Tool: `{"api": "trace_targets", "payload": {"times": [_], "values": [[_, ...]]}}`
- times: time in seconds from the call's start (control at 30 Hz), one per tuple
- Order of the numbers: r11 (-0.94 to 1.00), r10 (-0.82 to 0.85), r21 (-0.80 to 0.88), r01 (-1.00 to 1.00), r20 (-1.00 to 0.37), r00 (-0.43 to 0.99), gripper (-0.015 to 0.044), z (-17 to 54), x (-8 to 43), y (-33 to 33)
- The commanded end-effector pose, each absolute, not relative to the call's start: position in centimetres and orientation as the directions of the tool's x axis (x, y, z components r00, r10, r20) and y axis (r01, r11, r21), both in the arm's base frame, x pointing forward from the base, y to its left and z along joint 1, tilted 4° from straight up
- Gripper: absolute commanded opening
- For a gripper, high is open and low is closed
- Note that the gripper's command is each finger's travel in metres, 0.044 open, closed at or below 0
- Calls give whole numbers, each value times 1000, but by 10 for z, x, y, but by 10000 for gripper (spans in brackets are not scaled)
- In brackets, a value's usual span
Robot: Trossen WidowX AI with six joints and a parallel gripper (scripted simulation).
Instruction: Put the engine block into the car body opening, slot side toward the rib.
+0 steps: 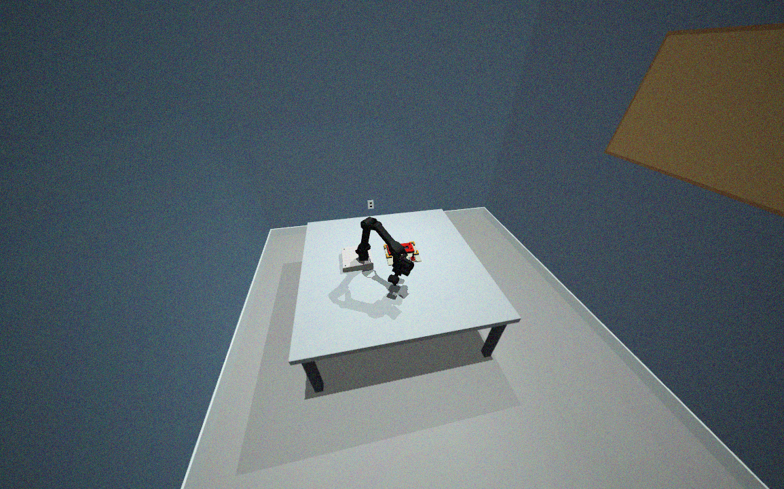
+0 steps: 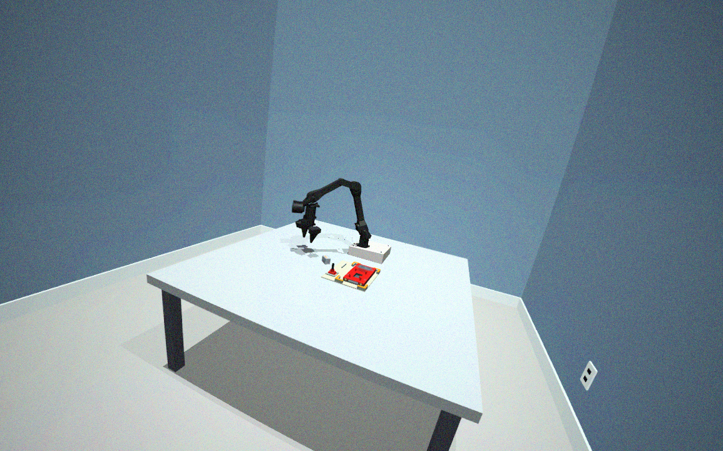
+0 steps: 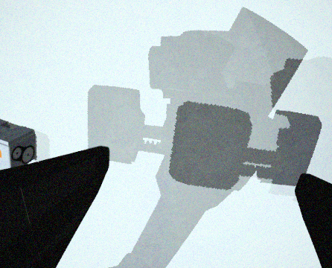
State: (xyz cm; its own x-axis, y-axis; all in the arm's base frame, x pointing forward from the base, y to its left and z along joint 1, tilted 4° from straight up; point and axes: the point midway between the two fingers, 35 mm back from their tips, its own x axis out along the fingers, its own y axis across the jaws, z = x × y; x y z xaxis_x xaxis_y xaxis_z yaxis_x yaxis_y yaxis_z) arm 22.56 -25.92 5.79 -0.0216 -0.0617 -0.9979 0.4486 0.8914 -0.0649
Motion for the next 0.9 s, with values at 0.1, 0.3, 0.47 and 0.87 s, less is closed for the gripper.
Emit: {"api": "trace_targets", "payload": {"times": [0.1,0.3,0.47,0.87], "values": [[970,-63,-66,235,-998,-22,440,58,232,-246],[998,-62,-62,28,-998,-21,440,57,238,-235],[988,-60,-57,-145,-998,-21,440,56,243,-225],[845,-58,-37,-534,-998,-22,440,54,254,-202]]}}
